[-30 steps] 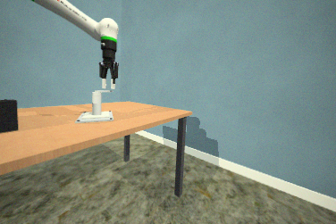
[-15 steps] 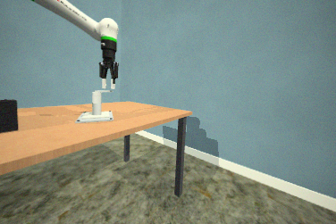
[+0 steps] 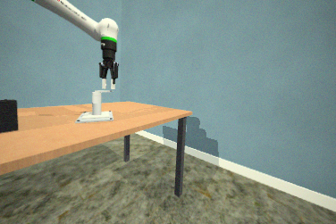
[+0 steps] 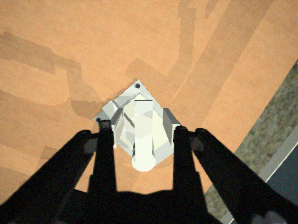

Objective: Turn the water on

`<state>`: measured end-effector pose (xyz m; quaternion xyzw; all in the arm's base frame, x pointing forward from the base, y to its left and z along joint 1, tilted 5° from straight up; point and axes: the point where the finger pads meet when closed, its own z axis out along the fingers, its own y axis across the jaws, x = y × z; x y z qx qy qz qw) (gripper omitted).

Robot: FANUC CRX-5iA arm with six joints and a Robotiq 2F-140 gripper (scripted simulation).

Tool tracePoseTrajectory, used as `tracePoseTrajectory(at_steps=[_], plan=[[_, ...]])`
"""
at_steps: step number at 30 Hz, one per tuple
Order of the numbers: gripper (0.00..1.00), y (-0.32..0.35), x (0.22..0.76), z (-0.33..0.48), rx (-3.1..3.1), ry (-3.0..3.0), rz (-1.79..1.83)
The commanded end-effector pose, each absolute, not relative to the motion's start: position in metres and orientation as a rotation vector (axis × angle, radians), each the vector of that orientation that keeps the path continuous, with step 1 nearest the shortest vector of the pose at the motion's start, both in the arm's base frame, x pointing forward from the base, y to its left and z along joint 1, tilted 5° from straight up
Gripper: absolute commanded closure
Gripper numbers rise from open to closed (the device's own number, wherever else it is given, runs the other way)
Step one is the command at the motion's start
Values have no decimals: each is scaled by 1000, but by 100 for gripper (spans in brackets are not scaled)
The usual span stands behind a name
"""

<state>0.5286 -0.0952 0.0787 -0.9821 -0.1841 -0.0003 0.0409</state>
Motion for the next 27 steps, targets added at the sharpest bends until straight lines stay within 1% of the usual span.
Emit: tracePoseTrajectory(at_steps=[1, 27], plan=[[60, -95, 529, 77, -3008, -564, -2], [60, -93, 528, 50, -3008, -564, -2]])
